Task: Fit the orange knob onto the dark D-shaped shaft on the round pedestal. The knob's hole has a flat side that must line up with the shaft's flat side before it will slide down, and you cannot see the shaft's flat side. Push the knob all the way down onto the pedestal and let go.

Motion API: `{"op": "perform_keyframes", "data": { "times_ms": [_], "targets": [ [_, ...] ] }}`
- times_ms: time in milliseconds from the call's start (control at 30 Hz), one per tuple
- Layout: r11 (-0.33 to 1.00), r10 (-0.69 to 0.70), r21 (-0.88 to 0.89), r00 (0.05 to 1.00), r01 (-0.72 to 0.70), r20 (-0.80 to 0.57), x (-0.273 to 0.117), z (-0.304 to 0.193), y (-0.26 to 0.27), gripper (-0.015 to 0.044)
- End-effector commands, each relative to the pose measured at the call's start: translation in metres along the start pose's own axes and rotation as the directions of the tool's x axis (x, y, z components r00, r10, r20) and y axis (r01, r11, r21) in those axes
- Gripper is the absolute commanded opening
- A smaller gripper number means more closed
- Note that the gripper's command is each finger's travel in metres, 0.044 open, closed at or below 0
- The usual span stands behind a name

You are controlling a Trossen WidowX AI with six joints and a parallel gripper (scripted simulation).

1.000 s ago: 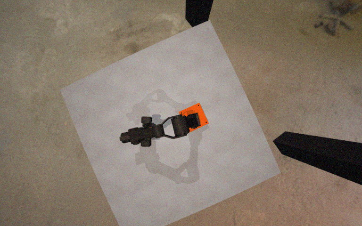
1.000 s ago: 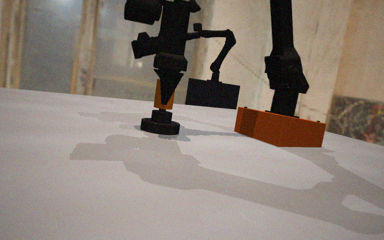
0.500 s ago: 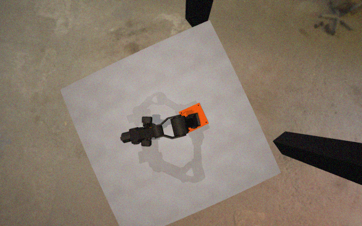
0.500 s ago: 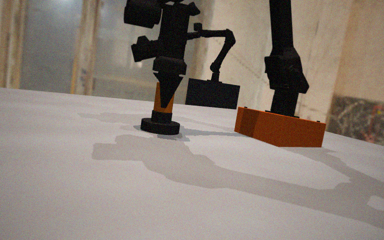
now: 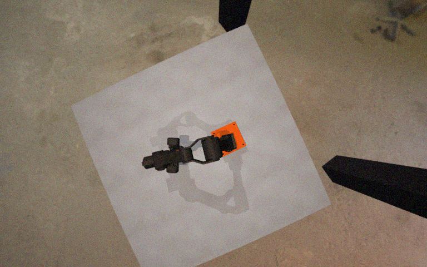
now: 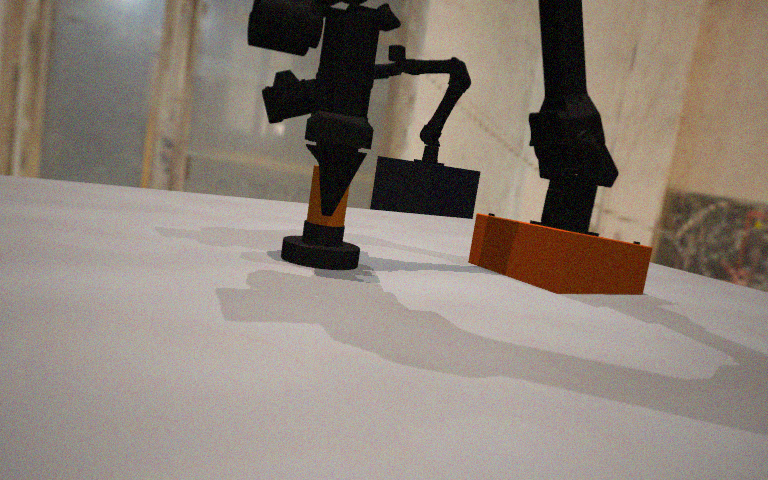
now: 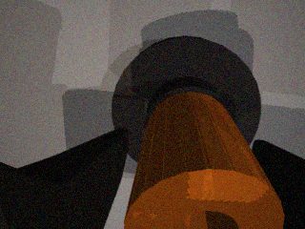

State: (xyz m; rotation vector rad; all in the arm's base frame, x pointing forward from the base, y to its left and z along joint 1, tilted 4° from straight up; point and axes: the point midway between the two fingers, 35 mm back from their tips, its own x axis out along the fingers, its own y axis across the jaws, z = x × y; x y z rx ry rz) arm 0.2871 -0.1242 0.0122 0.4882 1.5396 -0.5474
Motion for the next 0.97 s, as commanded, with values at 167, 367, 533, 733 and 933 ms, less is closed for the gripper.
{"op": "perform_keyframes", "data": {
  "times_ms": [167,367,533,733,933],
  "targets": [
    [1.0,-0.001,0.004,1.0,0.001,0.0,0.0,0.0,0.0,0.044],
    [1.0,0.0,0.004,1.0,0.0,0.0,-0.01,0.002,0.0,0.044],
    [1.0,0.0,0.0,1.0,0.0,0.0,-0.085,0.002,0.001,0.044],
    [1.0,0.0,0.0,1.0,0.0,0.0,-0.096,0.004,0.0,0.044],
    [1.0,0.0,0.0,1.0,0.0,0.0,-0.096,0.004,0.0,0.044]
  ]
}}
